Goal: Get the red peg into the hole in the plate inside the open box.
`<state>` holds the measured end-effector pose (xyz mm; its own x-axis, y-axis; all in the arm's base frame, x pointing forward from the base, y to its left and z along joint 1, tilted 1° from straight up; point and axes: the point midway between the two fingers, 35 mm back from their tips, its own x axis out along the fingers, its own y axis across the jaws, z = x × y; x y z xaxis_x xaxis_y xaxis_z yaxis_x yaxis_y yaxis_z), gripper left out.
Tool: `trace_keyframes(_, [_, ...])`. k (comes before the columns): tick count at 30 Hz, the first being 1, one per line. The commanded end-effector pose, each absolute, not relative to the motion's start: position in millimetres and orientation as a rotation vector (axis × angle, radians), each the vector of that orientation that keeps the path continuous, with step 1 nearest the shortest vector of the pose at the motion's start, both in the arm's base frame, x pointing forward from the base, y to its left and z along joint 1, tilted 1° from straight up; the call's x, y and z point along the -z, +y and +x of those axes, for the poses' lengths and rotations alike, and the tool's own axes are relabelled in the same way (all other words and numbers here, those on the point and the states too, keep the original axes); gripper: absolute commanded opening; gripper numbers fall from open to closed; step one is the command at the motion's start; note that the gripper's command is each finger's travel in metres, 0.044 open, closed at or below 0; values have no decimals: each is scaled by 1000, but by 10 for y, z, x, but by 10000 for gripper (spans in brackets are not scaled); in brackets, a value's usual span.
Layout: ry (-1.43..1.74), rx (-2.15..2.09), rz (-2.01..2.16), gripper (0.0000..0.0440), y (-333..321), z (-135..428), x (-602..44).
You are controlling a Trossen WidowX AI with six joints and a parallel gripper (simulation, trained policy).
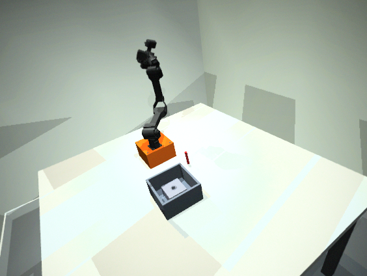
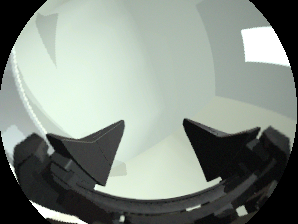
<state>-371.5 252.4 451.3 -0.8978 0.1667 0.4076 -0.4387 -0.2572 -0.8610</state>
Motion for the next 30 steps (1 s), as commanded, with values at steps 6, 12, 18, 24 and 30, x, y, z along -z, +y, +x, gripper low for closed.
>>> trace_keyframes(6, [-1714,-2012,509,440,2085,-3494,-4955])
trace_keyframes(12, [-1766,-1806,686,440,1651,-3155,-5373])
trace_keyframes(18, [-1793,-1589,848,440,1231,-2732,-5710])
trace_keyframes(24, [-1794,-1364,990,440,823,-2262,-5958])
trace_keyframes(30, [-1773,-1132,1111,440,434,-1762,-6114])
